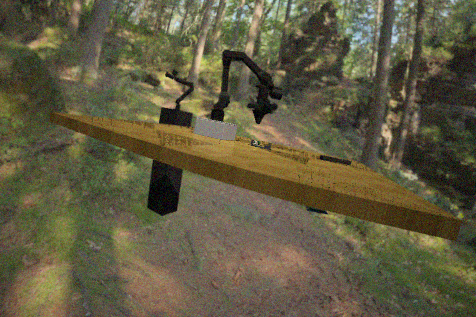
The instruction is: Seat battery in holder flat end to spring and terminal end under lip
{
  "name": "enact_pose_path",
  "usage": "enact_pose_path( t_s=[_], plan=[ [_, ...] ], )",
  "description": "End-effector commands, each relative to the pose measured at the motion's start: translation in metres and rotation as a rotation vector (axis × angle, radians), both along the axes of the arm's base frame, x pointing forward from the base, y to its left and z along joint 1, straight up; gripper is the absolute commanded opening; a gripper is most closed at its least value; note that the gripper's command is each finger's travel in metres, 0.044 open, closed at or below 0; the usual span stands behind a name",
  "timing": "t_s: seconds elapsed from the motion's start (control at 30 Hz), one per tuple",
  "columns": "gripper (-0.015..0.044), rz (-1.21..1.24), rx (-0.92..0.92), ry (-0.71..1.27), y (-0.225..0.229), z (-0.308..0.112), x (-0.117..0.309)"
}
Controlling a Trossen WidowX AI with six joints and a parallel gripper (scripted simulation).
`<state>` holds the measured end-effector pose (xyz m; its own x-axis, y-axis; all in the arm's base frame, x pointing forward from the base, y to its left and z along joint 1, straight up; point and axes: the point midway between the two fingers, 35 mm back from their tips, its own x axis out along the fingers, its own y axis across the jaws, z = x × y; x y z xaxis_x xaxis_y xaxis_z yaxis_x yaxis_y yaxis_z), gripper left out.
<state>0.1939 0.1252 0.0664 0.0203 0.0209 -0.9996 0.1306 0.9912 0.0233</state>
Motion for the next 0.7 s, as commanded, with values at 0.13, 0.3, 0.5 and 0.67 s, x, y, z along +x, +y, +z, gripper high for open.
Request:
enact_pose_path(
  t_s=[0.13, 0.3, 0.5, 0.67],
  plan=[
    [0.0226, 0.696, -0.017, -0.009, 0.009, -0.03, 0.003],
    [0.0226, 1.192, -0.025, -0.02, 0.015, -0.051, 0.004],
    [0.0226, 1.433, -0.029, -0.025, 0.018, -0.061, 0.004],
    [0.0226, 1.433, -0.029, -0.025, 0.018, -0.061, 0.004]
  ],
)
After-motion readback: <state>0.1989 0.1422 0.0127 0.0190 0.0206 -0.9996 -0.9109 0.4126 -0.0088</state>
